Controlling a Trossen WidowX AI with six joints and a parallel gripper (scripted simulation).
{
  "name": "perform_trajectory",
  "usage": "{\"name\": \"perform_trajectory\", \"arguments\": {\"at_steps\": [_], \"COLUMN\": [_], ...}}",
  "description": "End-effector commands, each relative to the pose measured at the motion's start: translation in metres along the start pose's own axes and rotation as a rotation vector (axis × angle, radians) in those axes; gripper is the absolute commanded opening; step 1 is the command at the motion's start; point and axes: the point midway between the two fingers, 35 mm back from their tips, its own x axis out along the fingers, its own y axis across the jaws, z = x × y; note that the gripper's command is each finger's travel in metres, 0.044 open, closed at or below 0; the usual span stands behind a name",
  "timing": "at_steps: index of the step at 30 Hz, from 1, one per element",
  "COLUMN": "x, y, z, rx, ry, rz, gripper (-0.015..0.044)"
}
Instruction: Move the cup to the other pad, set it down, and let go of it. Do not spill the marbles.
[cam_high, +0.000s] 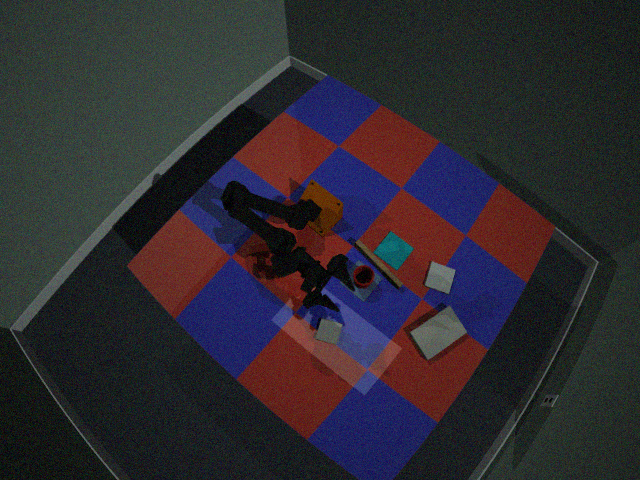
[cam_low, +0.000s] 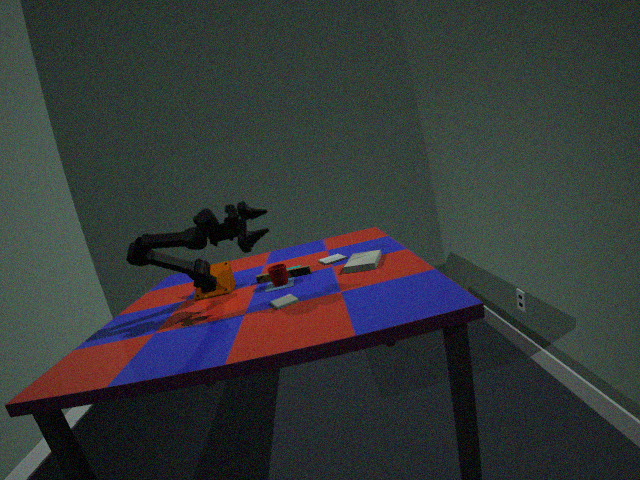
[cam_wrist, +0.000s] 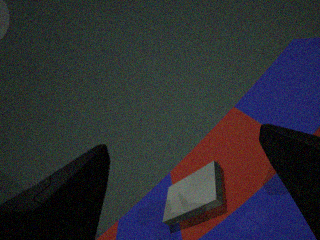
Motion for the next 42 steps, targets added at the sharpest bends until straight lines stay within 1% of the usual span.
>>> {"name": "perform_trajectory", "arguments": {"at_steps": [1, 3, 6, 9, 10, 16, 20, 22, 24, 42], "x": [0.002, 0.013, 0.026, 0.025, 0.022, -0.011, -0.037, -0.041, -0.042, -0.041], "y": [0.0, 0.003, 0.011, 0.019, 0.021, 0.028, 0.028, 0.028, 0.028, 0.029], "z": [-0.003, -0.027, -0.081, -0.13, -0.143, -0.2, -0.214, -0.214, -0.213, -0.213], "rx": [-0.004, -0.04, -0.158, -0.318, -0.371, -0.78, -1.16, -1.328, -1.391, -1.391], "ry": [0.016, 0.146, 0.441, 0.728, 0.808, 1.287, 1.605, 1.72, 1.76, 1.759], "rz": [-0.002, -0.014, -0.024, -0.007, 0.002, 0.112, 0.249, 0.318, 0.345, 0.345], "gripper": [0.0374, 0.0321, 0.0243, 0.0164, 0.0148, 0.0148, 0.0148, 0.0148, 0.0148, 0.0148]}}
